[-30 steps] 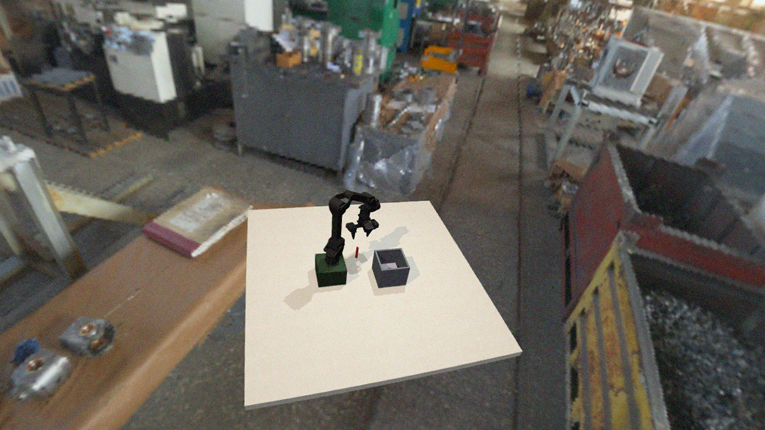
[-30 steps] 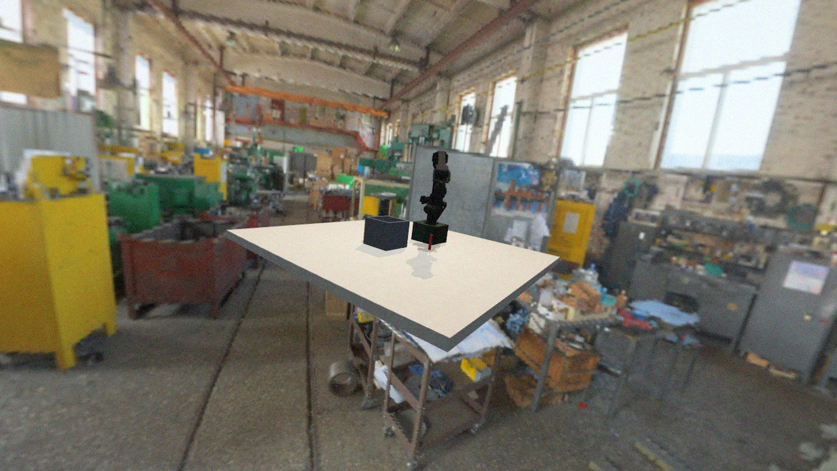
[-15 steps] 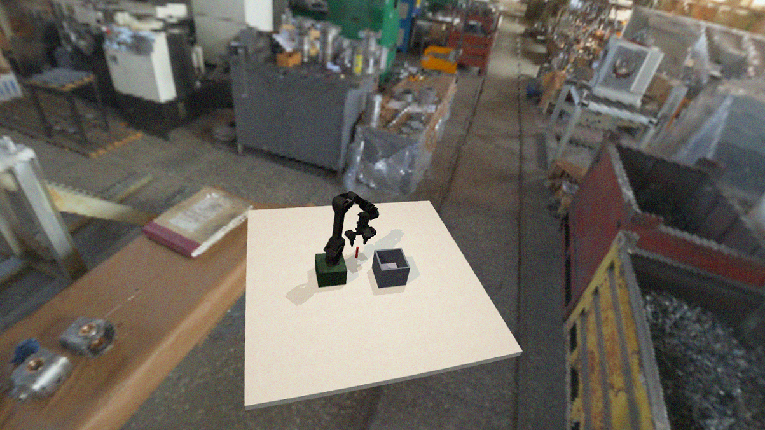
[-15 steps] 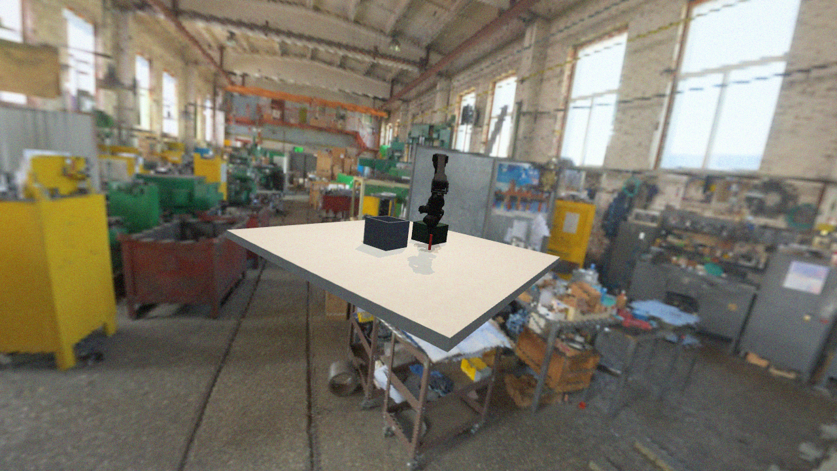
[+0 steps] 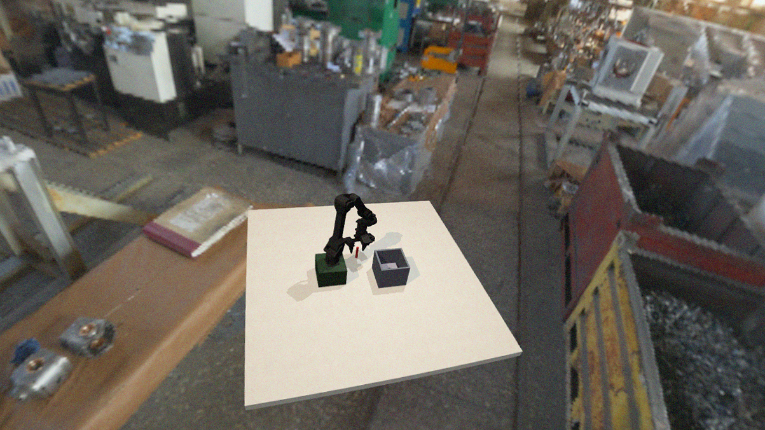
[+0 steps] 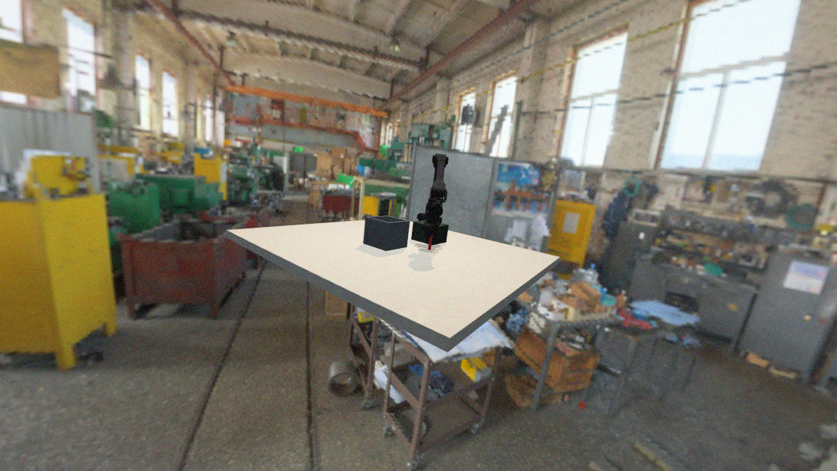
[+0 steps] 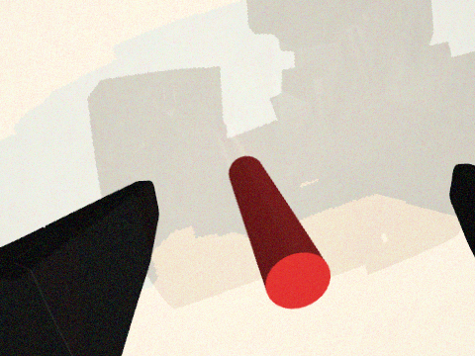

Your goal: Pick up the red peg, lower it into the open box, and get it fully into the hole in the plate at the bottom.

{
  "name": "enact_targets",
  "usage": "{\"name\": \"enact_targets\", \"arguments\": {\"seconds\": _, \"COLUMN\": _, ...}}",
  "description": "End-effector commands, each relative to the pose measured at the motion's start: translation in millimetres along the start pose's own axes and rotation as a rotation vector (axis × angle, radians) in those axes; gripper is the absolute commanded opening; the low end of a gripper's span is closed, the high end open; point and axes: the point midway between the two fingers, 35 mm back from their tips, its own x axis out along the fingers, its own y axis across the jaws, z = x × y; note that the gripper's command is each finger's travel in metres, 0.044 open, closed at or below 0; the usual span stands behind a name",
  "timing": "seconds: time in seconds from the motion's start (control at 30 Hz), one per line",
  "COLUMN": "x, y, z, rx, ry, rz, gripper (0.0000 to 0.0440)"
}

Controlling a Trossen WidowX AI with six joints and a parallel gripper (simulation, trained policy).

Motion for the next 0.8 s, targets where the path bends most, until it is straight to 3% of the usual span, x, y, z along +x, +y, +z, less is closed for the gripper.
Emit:
{"name": "enact_targets", "arguments": {"seconds": 0.0, "x": 8, "y": -1, "z": 1, "rx": 0.006, "ry": -0.01, "rz": 0.0, "gripper": 0.038}}
{"name": "enact_targets", "arguments": {"seconds": 0.1, "x": 14, "y": 1, "z": 0, "rx": 0.004, "ry": -0.011, "rz": 0.006, "gripper": 0.0341}}
{"name": "enact_targets", "arguments": {"seconds": 0.43, "x": 29, "y": 13, "z": -10, "rx": -0.044, "ry": 0.011, "rz": 0.027, "gripper": 0.0093}}
{"name": "enact_targets", "arguments": {"seconds": 0.57, "x": 32, "y": 18, "z": -14, "rx": -0.074, "ry": 0.023, "rz": 0.039, "gripper": 0.0017}}
{"name": "enact_targets", "arguments": {"seconds": 0.77, "x": 21, "y": 26, "z": -9, "rx": -0.056, "ry": 0.023, "rz": 0.086, "gripper": 0.0014}}
